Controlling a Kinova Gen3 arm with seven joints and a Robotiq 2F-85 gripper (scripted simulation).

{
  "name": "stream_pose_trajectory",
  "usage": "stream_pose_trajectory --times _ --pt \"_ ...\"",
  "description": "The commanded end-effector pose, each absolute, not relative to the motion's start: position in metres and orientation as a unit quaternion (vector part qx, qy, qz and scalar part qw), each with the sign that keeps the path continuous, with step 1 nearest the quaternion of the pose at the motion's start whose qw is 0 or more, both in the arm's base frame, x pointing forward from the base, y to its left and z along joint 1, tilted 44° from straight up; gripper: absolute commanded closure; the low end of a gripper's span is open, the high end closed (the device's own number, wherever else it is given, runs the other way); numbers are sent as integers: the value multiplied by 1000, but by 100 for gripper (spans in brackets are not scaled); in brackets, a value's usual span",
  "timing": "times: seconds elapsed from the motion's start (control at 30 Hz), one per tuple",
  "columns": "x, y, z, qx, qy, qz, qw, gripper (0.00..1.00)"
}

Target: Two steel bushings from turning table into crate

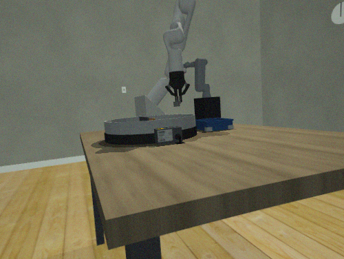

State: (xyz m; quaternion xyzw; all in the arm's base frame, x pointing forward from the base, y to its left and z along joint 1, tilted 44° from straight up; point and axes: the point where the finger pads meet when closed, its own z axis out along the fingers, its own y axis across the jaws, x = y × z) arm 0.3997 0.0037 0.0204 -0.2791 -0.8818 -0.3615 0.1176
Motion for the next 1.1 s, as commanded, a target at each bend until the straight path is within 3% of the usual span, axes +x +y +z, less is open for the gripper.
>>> stream_pose_trajectory --times 0.0,1.07 --pt "403 5 24 -273 -886 -357 113 100" --pt "453 73 89 -273 -886 -357 113 100"
